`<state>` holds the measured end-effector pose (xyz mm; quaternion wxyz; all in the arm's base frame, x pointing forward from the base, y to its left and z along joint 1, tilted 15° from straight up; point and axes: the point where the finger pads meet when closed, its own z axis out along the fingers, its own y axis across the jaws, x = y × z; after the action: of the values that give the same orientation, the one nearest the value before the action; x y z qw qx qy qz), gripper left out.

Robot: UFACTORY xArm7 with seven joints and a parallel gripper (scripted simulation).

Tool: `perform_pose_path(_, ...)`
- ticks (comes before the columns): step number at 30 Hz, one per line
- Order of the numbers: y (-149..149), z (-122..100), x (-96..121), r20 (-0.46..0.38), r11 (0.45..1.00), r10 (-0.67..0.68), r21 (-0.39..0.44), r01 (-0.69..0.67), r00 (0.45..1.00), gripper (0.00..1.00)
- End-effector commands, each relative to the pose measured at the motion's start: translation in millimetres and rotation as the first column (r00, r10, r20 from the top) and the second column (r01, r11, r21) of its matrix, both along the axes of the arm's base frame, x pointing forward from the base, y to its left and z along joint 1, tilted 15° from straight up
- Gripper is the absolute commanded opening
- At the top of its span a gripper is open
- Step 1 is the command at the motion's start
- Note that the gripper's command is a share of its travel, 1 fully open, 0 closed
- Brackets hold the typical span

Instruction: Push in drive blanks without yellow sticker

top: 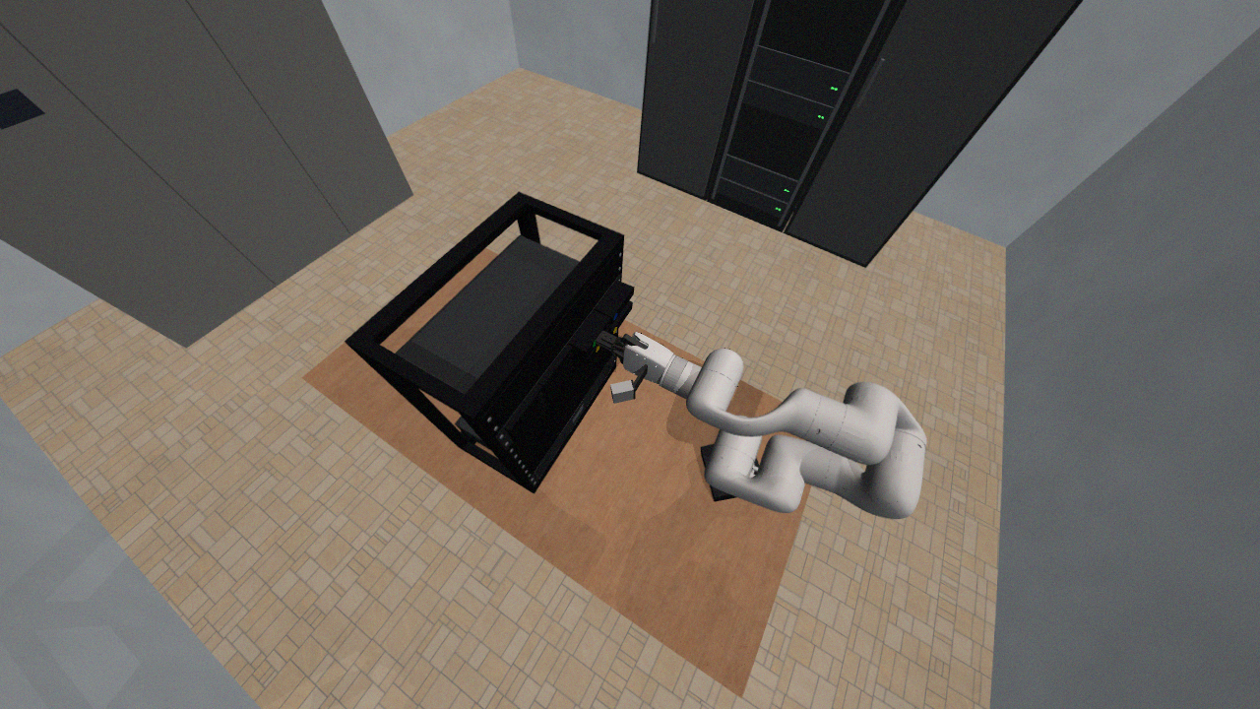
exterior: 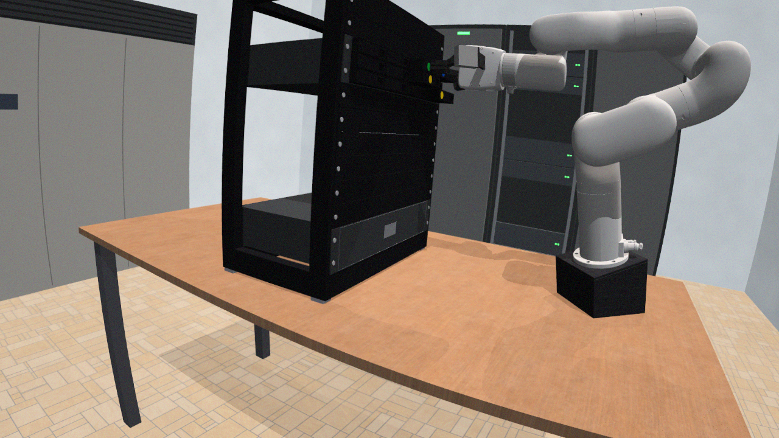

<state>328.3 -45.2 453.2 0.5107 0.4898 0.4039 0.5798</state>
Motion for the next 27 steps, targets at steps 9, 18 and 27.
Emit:
perform_pose_path(9, -0.6, 4.0, 9.5, 0.003, 1.000, 0.000, 0.000, 0.000, 1.000, 0.00)
perform_pose_path(18, -0.6, 4.0, 9.6, 0.003, 1.000, 0.000, 0.000, 0.000, 1.000, 0.00)
perform_pose_path(27, -0.9, 6.1, 18.8, 0.003, 1.000, 0.000, 0.000, 0.000, 1.000, 0.00)
